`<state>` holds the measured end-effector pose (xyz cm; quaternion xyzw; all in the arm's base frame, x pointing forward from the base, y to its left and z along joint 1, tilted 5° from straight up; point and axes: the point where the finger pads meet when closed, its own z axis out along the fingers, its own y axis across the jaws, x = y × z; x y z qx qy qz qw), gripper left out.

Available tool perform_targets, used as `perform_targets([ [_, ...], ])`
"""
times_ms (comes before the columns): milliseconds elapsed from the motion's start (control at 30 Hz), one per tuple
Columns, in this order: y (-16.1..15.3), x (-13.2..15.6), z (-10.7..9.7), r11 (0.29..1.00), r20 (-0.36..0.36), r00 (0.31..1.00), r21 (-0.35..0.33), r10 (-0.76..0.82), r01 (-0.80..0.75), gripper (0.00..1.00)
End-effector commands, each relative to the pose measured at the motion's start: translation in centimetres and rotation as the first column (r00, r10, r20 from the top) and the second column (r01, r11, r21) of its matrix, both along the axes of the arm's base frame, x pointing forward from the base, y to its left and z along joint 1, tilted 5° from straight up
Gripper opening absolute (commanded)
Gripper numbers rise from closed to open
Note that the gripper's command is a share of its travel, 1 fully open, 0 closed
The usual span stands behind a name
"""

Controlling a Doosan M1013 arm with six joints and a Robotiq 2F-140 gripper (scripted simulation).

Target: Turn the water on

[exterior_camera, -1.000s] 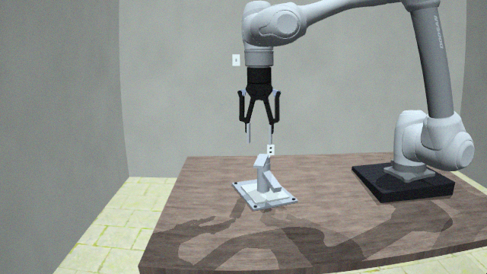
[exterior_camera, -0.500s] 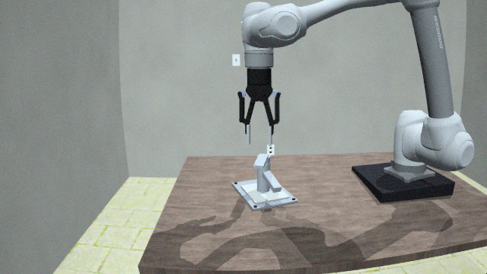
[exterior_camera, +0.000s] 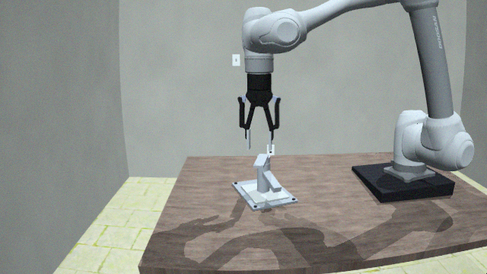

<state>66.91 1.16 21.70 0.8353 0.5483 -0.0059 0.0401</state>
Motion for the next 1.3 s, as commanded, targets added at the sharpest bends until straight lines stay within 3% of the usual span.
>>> perform_targets([
  [0, 0.0, 0.0, -0.4, 1.000, 0.000, 1.000, 0.000, 0.000, 0.000, 0.42],
  [700, -0.2, 0.1, -3.1, 1.000, 0.000, 1.000, 0.000, 0.000, 0.000, 0.42],
  [1267, -0.3, 0.1, -3.5, 1.000, 0.000, 1.000, 0.000, 0.000, 0.000, 0.42],
])
